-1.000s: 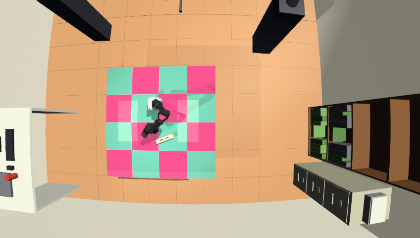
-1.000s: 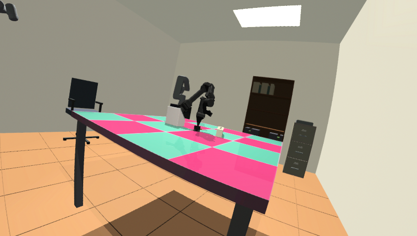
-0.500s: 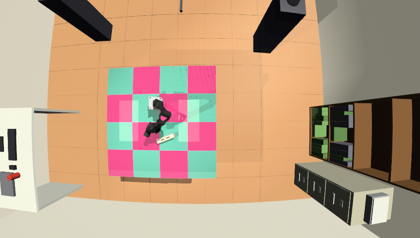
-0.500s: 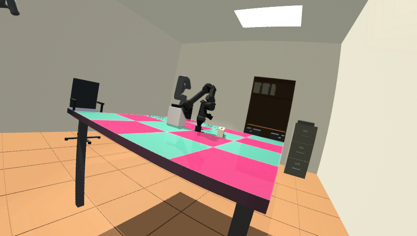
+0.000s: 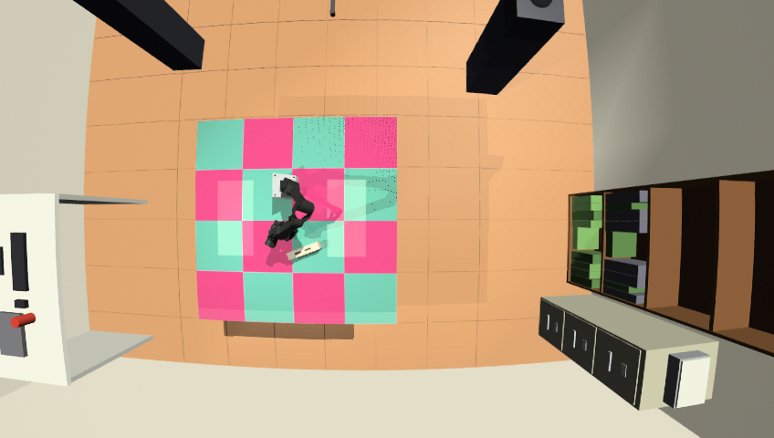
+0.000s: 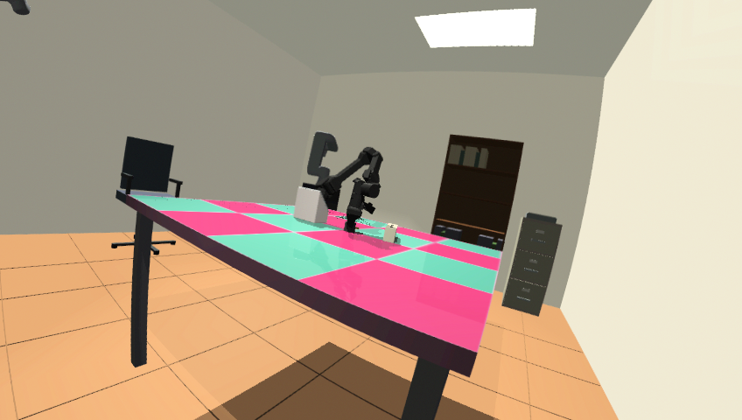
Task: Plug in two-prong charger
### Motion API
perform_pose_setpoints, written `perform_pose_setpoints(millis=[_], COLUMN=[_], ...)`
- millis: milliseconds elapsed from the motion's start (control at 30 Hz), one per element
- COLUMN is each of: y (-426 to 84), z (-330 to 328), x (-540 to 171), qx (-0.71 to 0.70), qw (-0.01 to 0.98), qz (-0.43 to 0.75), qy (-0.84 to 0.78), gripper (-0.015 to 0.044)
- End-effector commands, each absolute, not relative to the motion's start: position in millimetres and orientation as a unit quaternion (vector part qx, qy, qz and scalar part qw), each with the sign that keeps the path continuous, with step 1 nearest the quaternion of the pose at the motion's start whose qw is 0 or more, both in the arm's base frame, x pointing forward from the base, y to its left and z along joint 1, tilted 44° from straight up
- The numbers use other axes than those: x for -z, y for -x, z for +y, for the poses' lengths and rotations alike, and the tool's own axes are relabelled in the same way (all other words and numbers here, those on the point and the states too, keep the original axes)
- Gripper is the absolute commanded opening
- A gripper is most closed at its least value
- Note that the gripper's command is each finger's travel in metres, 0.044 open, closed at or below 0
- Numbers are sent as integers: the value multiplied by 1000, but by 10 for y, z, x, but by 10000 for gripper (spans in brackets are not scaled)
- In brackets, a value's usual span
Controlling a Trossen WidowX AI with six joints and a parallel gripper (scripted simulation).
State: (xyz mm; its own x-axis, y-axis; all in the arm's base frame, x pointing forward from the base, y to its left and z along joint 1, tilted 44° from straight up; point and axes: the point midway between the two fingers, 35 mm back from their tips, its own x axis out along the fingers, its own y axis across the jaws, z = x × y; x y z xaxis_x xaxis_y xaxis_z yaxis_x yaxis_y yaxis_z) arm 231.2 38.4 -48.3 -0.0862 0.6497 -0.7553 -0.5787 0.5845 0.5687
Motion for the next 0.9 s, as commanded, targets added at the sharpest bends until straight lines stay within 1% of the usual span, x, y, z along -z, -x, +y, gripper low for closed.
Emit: perform_pose_setpoints(millis=[0,233,467,567,867], y=[-2315,-2315,-2315,-2320,-2313], z=[383,383,383,351,87], x=[480,480,480,452,202], qx=[-455,-455,-455,-455,-454], qw=[676,676,676,675,674], qz=[580,580,580,580,582], qy=[-30,-30,-30,-30,-34], gripper=[309,125,78,0,0])
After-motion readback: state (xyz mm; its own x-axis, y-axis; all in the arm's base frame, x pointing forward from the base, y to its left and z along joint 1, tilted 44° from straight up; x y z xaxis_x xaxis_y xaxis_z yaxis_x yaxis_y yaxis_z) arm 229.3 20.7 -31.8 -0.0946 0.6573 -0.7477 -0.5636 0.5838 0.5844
